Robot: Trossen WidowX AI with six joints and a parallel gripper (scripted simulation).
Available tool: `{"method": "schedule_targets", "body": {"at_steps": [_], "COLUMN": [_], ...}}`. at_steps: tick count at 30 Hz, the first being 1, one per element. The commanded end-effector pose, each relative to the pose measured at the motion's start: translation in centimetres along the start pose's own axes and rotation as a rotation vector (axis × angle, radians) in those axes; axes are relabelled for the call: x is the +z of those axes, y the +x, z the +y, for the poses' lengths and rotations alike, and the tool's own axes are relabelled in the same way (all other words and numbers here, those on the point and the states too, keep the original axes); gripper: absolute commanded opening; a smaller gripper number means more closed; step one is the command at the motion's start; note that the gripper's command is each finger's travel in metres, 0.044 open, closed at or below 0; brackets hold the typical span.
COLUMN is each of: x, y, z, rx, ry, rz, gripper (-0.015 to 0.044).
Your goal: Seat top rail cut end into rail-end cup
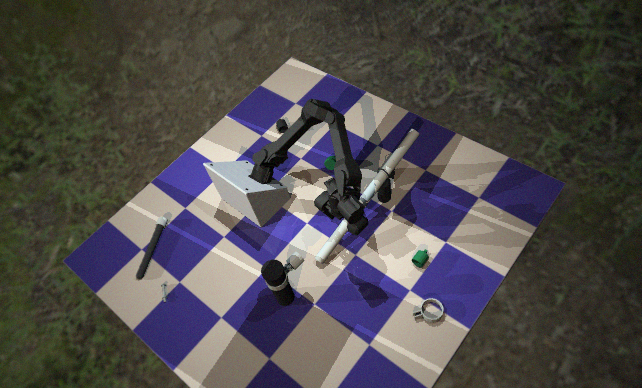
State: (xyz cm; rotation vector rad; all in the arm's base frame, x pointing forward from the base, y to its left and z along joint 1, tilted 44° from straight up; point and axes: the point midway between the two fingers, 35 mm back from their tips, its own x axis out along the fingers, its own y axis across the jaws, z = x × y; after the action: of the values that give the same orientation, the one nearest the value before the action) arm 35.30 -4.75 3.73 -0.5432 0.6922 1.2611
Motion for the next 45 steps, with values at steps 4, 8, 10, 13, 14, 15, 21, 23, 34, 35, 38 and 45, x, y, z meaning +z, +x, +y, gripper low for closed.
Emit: {"method": "schedule_targets", "body": {"at_steps": [4,8,10,13,14,15,21,23,34,35,38,45], "x": [0.1,0.1,0.1,0.1,0.1,0.1,0.2,0.2,0.2,0.2,0.2,0.2], "y": [1.3,2.0,2.3,2.8,3.0,3.1,4.1,4.4,5.6,5.6,5.6,5.6], "z": [0.0,0.0,0.0,0.0,0.0,0.0,0.1,0.1,0.2,0.2,0.2,0.2], "rx": [0.005,0.005,0.005,0.005,0.005,0.005,0.005,0.005,0.005,0.005,0.005,0.005], "ry": [0.006,0.006,0.006,0.006,0.006,0.006,0.006,0.006,0.006,0.006,0.006,0.006], "rz": [-0.005,-0.005,-0.006,-0.006,-0.006,-0.006,-0.007,-0.007,-0.009,-0.009,-0.009,-0.009], "gripper": [0.044,0.044,0.044,0.044,0.044,0.044,0.044,0.044,0.0387,0.0361,0.0282,0.0177]}}
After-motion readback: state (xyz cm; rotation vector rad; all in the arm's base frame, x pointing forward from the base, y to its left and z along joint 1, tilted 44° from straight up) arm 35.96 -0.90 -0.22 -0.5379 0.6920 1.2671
